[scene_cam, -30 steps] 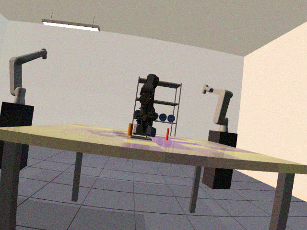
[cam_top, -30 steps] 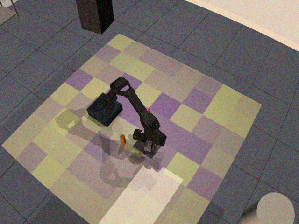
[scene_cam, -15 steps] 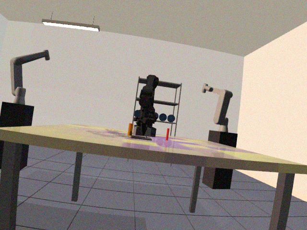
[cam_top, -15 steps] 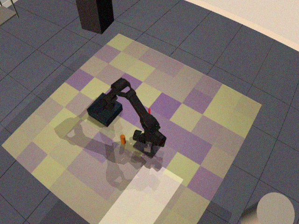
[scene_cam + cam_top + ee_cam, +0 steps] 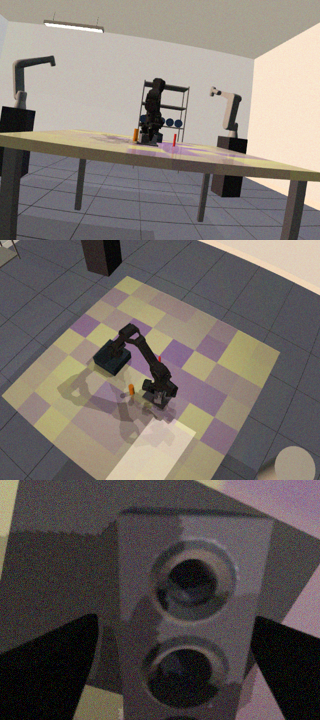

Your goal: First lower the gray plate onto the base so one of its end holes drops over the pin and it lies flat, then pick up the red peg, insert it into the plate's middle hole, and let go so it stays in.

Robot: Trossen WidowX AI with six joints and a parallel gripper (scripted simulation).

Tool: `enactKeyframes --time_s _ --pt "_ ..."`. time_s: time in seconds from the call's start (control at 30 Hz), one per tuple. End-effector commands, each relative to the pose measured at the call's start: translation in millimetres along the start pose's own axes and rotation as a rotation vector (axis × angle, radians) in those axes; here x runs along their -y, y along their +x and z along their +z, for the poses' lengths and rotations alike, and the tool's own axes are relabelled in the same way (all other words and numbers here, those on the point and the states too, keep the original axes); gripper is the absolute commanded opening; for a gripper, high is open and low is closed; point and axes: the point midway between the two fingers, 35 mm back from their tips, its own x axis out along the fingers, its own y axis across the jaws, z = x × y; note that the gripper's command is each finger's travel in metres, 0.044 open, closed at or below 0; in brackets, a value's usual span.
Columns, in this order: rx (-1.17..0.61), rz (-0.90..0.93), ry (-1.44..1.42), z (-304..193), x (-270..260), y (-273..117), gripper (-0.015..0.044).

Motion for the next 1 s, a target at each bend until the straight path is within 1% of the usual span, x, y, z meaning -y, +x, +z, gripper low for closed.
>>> enactKeyframes --time_s 0.0,0.03,0.13,0.2,0.37,0.43,0.73,0.8,0.97 --pt "0.000 -0.001 0.000 -0.1 0.3 -0.7 0.0420" --pt "0.000 -0.001 0.000 -0.1 0.3 -0.7 0.0440" --pt "0.000 -0.001 0.000 -0.1 0.3 -0.7 0.0440" --pt "0.000 -0.001 -0.001 -1.0 2.0 -10.8 0.0440" --pt "-0.001 0.002 -0.004 -2.0 4.1 -93.3 0.0440" --pt "-0.001 0.003 -0.005 -0.4 1.3 -114.9 0.0440" --pt "-0.001 0.003 0.009 -0.5 4.1 -117.7 0.0440" --pt "0.000 0.003 0.118 8.5 4.8 -118.4 0.0440" --pt "0.003 0.004 0.531 42.0 5.1 -120.9 0.0440"
